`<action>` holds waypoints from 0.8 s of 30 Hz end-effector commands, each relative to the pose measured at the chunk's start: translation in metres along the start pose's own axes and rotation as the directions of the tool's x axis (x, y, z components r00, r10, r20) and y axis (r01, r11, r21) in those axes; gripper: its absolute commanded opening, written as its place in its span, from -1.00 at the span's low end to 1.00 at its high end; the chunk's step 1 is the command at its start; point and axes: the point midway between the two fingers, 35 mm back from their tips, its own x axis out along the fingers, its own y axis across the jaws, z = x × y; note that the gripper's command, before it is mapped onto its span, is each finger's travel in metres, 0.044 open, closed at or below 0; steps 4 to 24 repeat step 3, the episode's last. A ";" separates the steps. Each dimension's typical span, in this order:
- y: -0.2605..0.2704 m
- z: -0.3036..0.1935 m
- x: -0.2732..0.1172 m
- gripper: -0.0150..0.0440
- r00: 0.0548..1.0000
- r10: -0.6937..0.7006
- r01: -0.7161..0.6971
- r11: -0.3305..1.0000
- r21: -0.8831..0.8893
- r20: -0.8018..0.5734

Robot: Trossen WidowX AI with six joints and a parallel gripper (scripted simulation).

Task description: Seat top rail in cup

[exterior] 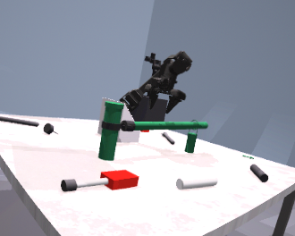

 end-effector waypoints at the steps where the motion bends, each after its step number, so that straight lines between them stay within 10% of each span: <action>1: -0.001 0.000 0.000 1.00 1.000 -0.003 0.003 1.000 -0.003 0.003; 24: -0.001 0.000 0.000 1.00 1.000 -0.003 0.003 1.000 -0.003 0.003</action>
